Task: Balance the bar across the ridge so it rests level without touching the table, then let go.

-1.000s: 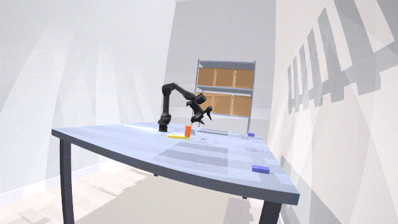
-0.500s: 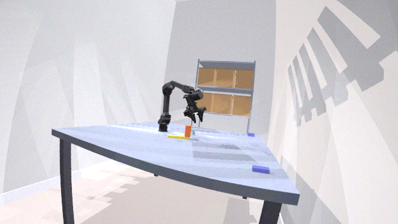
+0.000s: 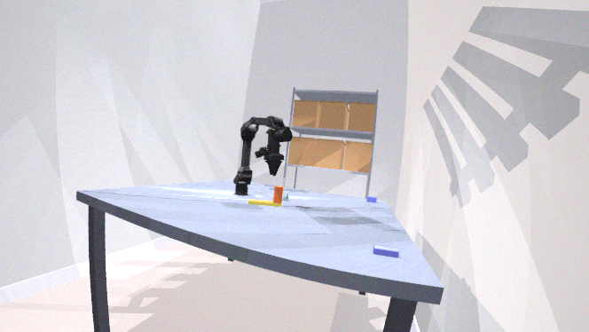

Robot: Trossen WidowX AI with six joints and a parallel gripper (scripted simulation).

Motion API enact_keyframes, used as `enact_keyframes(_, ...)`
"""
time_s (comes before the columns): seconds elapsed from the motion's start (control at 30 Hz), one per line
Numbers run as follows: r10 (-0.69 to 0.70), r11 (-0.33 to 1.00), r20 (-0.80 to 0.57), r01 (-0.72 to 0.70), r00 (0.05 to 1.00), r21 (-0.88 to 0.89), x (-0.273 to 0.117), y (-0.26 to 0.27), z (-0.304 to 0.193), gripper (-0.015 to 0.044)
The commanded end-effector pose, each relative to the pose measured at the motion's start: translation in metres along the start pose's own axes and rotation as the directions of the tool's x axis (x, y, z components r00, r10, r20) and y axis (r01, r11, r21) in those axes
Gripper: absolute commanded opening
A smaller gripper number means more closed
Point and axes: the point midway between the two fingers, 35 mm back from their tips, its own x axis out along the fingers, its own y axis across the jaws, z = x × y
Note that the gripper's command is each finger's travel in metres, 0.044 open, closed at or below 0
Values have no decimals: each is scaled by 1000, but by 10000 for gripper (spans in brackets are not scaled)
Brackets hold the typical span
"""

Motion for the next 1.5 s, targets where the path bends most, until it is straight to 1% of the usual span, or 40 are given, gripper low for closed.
enact_keyframes(0.0, -18, 996, 68, 12, 998, 84, -10, -2, 17, 315)
enact_keyframes(0.13, -19, 996, 72, 13, 997, 89, -9, -2, 18, 315)
enact_keyframes(0.23, -19, 996, 72, 13, 997, 89, 0, 0, 18, 315)
enact_keyframes(0.53, -19, 996, 71, 12, 997, 89, 57, 4, 20, 315)
enact_keyframes(0.8, -19, 996, 72, 13, 997, 89, 108, -3, 26, 315)
enact_keyframes(1.47, -19, 996, 72, 13, 997, 89, 134, -5, 29, 315)
